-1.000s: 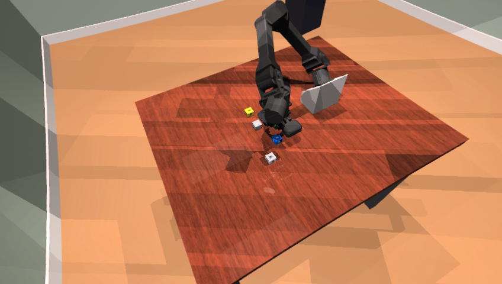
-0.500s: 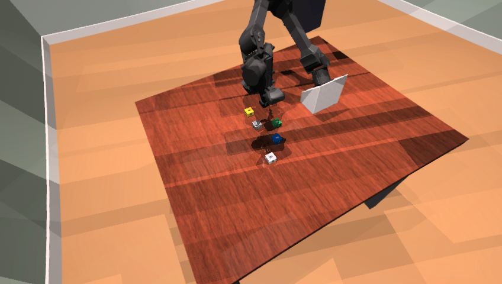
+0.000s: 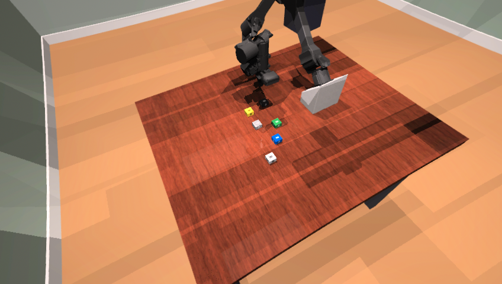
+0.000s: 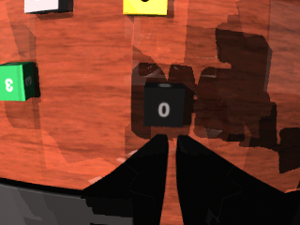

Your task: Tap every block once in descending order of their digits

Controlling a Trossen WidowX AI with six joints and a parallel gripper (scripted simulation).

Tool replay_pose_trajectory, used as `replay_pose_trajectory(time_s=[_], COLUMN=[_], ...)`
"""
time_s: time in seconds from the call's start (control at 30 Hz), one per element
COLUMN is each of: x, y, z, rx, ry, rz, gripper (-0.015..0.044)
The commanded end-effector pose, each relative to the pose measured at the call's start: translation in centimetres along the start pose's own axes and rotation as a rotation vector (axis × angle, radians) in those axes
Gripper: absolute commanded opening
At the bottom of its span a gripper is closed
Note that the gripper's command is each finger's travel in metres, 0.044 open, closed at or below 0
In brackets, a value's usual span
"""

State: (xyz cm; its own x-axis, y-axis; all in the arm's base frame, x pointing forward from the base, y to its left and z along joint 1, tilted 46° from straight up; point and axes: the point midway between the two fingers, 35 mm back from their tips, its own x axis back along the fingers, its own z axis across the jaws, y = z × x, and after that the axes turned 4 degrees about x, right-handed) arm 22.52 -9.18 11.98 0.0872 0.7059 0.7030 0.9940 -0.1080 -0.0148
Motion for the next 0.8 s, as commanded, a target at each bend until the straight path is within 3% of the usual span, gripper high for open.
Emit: replay_pose_trajectory(time_s=[0.0, 0.1, 0.77], x=[-3.8, -6.8, -9.3], y=[-0.4, -0.8, -0.9], z=[-0.2, -0.4, -0.5], rx=[0.007, 0.006, 0.006], ry=[-0.006, -0.015, -0.016], rz=[0.015, 0.016, 0.016], gripper=[0.002, 0.002, 0.002])
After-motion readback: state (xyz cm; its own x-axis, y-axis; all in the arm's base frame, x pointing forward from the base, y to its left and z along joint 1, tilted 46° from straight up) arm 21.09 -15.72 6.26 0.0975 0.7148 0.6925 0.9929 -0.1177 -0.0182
